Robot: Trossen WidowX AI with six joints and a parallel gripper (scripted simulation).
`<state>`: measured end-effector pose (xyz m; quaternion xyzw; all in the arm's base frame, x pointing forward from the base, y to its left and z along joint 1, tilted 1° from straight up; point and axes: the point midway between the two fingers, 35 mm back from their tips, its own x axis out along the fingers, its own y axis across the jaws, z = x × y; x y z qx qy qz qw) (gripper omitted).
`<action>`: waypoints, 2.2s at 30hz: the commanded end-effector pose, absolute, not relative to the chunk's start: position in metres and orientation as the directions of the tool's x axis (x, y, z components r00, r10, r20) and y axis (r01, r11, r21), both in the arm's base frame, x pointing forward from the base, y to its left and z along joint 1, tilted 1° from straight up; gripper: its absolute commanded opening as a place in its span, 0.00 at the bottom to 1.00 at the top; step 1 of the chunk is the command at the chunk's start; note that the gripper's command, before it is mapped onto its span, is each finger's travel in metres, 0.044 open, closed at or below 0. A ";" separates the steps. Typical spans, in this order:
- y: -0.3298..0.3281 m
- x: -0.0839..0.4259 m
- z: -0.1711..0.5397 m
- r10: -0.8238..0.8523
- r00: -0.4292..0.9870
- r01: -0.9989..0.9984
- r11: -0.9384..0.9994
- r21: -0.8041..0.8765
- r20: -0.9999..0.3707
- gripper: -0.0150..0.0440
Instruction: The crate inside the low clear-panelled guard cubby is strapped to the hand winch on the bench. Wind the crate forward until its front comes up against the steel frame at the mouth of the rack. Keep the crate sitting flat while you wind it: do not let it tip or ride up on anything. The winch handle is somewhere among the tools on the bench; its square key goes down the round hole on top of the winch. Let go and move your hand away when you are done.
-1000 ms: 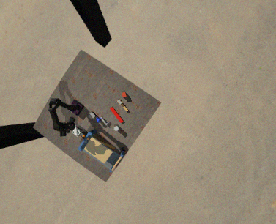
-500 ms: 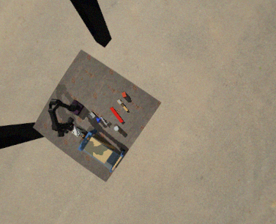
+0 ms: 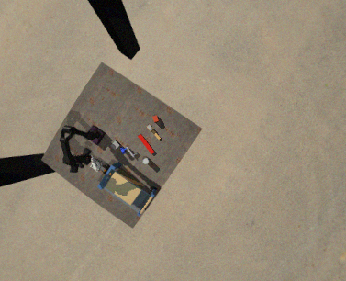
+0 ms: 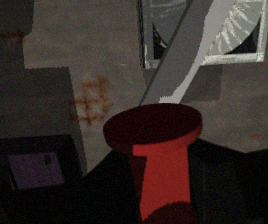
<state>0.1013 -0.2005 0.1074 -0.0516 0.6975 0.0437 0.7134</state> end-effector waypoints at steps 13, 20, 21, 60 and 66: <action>-0.232 0.092 0.109 -0.042 0.001 -0.120 0.992 -0.042 -0.999 0.25; -0.241 0.091 0.109 -0.043 0.001 -0.120 0.992 -0.043 -0.999 0.25; -0.243 0.091 0.109 -0.043 0.001 -0.120 0.992 -0.043 -0.999 0.25; -0.303 0.111 0.113 -0.048 0.003 -0.120 0.992 -0.048 -0.999 0.25; -0.309 0.116 0.113 -0.048 0.003 -0.120 0.992 -0.048 -0.999 0.25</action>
